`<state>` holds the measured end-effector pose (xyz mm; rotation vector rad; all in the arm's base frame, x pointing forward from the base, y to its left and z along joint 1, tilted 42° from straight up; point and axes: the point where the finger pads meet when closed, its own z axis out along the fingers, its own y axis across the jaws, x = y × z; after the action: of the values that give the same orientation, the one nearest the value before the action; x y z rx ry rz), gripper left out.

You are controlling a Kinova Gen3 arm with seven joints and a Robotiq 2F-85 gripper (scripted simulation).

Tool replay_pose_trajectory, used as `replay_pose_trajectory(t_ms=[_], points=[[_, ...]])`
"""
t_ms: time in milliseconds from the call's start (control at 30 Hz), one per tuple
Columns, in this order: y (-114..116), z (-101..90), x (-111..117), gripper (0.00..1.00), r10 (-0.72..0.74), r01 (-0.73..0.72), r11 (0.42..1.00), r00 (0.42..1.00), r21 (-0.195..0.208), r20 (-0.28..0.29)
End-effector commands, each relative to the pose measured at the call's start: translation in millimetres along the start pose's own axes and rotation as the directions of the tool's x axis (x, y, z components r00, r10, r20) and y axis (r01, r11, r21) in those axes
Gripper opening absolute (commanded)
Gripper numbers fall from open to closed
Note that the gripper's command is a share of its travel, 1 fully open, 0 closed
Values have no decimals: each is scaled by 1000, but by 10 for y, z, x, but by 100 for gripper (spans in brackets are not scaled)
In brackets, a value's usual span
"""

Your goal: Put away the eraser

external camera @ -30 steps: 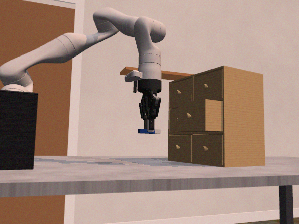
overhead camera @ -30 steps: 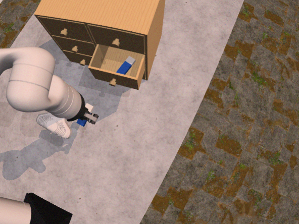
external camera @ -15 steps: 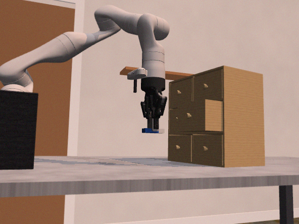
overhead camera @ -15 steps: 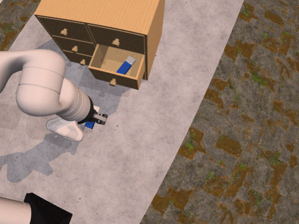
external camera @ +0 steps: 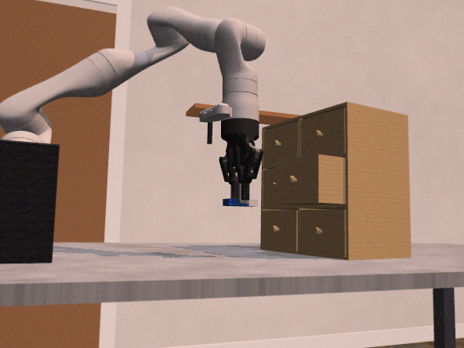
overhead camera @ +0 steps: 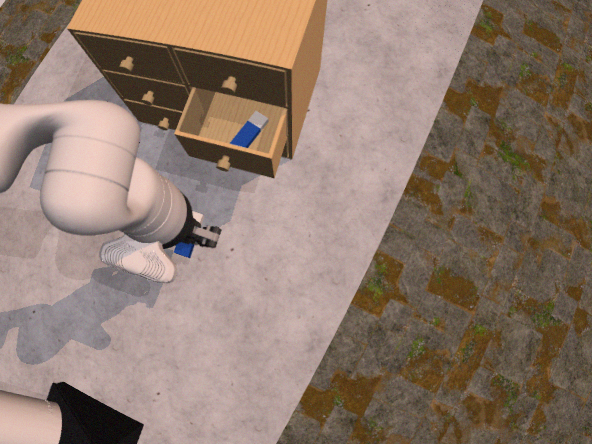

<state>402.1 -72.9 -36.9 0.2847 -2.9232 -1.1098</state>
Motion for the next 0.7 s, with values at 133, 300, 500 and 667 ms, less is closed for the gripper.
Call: replay_pose_trajectory(t_ms=[133,300,500,667], points=[[-6,-1,22,19,-18,18,1000,1000,-8,-5],[-10,-1,22,19,-20,20,1000,1000,-8,-5],[-10,-4,22,19,-20,20,1000,1000,-8,-5],[-10,-22,22,19,-20,20,1000,1000,-8,-5]])
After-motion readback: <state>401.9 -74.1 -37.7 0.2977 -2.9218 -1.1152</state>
